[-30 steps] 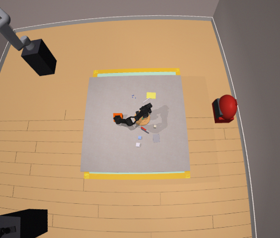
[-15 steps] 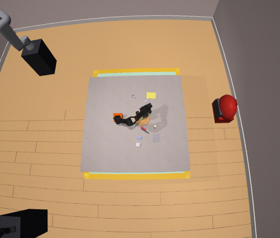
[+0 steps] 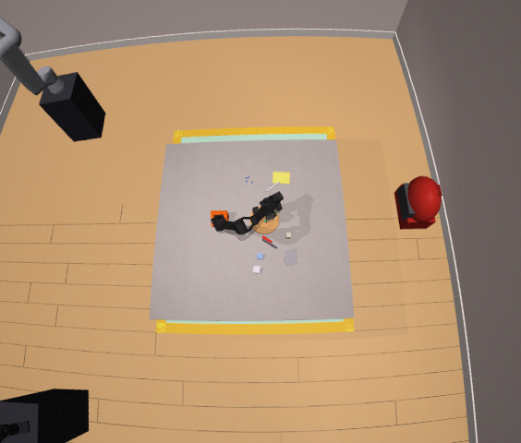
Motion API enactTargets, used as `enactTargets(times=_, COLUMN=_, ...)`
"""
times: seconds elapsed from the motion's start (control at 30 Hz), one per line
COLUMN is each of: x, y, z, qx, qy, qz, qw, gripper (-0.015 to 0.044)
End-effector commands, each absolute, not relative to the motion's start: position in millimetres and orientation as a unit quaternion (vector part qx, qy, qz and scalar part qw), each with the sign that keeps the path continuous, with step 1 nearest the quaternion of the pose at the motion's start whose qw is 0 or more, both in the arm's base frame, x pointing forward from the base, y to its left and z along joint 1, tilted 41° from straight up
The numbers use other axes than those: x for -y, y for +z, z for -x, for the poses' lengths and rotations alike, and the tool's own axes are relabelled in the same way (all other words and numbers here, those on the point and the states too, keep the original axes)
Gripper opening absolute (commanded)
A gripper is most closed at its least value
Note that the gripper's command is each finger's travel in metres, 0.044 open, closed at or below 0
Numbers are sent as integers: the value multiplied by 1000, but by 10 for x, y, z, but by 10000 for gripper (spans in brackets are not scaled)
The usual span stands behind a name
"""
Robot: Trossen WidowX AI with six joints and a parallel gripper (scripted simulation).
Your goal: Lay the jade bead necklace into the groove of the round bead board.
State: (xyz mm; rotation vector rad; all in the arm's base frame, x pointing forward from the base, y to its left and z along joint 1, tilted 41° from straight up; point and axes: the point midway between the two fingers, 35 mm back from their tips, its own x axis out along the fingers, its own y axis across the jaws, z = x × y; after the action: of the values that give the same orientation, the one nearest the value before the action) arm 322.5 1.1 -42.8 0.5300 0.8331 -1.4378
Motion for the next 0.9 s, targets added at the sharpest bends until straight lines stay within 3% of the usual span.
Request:
enactTargets(times=0.0, x=-13, y=-426, z=-3226, qx=-366, qy=-631, qz=-233, qw=643, gripper=0)
enactTargets(times=0.87, x=-254, y=-531, z=-2938, qx=-369, qy=-630, qz=-228, qw=644, gripper=0)
